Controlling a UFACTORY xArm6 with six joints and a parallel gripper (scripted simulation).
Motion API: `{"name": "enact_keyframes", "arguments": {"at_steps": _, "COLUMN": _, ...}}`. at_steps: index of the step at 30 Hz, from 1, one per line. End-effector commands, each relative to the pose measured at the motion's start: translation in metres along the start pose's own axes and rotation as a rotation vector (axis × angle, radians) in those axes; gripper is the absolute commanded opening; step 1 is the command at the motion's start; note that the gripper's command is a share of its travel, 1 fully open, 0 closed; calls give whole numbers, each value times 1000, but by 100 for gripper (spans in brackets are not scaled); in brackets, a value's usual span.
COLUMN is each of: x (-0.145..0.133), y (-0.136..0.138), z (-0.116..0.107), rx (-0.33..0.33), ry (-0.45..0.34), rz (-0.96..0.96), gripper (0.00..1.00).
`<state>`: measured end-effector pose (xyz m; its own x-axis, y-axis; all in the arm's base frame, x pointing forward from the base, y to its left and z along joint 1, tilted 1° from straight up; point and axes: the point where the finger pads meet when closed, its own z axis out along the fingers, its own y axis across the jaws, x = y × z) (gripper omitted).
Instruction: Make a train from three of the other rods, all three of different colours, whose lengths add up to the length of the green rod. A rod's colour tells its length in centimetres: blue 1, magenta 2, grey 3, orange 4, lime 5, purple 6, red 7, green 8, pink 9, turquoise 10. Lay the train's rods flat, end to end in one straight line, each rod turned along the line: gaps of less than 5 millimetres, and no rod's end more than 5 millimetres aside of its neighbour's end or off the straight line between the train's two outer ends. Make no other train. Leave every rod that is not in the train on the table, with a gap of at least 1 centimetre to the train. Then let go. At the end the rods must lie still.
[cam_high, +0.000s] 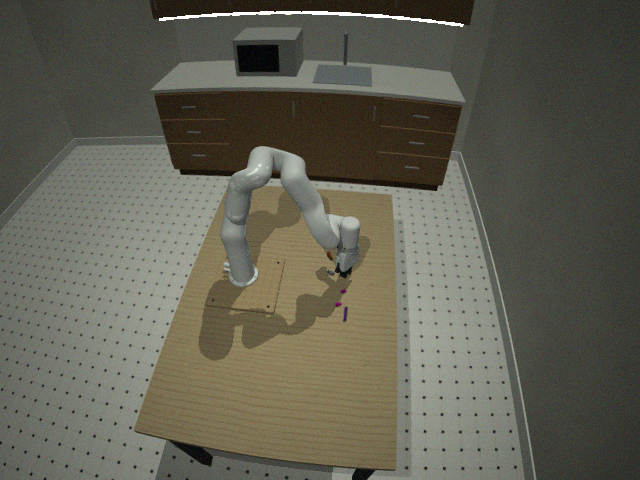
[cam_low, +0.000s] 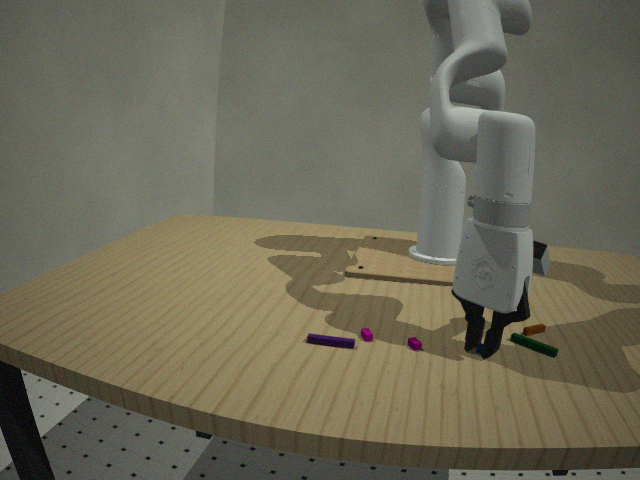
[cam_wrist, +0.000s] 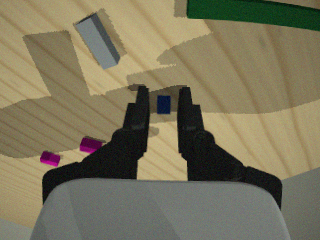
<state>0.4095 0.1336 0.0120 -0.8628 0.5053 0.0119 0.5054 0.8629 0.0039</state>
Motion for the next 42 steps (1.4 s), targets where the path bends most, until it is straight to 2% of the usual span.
{"name": "enact_keyframes", "arguments": {"at_steps": 1, "x": -1, "y": 1, "z": -3, "rx": -3, "ry": -3, "rz": 0, "gripper": 24}}
{"name": "enact_keyframes", "arguments": {"at_steps": 9, "x": -1, "y": 1, "z": -21, "rx": -3, "ry": -3, "rz": 0, "gripper": 24}}
{"name": "enact_keyframes", "arguments": {"at_steps": 22, "x": -1, "y": 1, "z": -84, "rx": -3, "ry": -3, "rz": 0, "gripper": 24}}
{"name": "enact_keyframes", "arguments": {"at_steps": 31, "x": -1, "y": 1, "z": -91, "rx": -3, "ry": -3, "rz": 0, "gripper": 24}}
{"name": "enact_keyframes", "arguments": {"at_steps": 32, "x": -1, "y": 1, "z": -91, "rx": -3, "ry": -3, "rz": 0, "gripper": 100}}
{"name": "enact_keyframes", "arguments": {"at_steps": 42, "x": -1, "y": 1, "z": -91, "rx": -3, "ry": -3, "rz": 0, "gripper": 100}}
